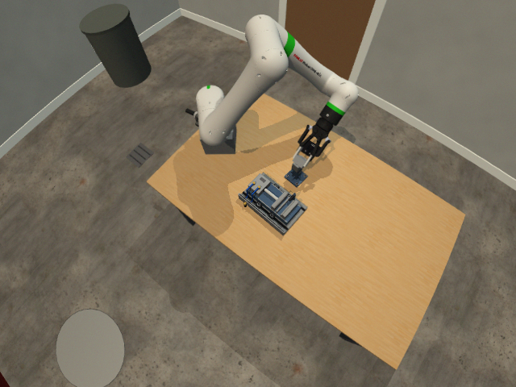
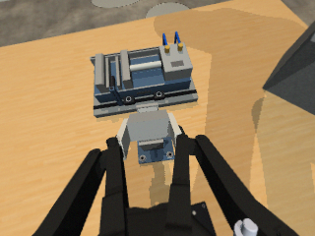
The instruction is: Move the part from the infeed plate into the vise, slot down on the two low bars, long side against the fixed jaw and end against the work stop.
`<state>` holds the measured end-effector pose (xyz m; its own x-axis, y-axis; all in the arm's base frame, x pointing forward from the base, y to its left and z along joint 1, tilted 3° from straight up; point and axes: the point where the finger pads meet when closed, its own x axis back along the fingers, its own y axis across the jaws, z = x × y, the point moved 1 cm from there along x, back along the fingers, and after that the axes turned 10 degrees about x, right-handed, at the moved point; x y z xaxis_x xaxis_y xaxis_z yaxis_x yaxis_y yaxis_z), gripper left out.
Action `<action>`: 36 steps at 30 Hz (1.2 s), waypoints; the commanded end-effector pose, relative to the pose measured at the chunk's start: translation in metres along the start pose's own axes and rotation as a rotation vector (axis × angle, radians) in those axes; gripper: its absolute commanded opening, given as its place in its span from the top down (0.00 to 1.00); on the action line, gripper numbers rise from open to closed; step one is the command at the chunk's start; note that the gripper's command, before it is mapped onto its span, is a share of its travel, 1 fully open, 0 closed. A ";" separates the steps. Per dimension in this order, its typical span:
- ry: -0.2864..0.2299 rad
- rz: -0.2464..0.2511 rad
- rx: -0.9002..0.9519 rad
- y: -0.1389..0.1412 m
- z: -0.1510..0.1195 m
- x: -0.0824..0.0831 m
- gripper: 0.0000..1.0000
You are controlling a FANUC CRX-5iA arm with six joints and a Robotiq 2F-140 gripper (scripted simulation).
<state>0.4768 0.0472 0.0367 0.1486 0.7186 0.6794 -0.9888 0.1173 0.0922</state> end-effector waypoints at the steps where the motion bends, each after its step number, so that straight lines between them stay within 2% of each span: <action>1: 0.000 0.000 0.000 0.000 0.000 0.000 1.00; 31: 0.000 0.000 0.000 0.000 0.000 0.000 1.00; 32: 0.000 0.000 0.000 0.000 0.000 0.000 0.49; 36: 0.000 0.000 0.000 0.000 0.000 0.000 0.49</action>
<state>0.4768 0.0472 0.0368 0.1486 0.7186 0.6793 -0.9888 0.1173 0.0921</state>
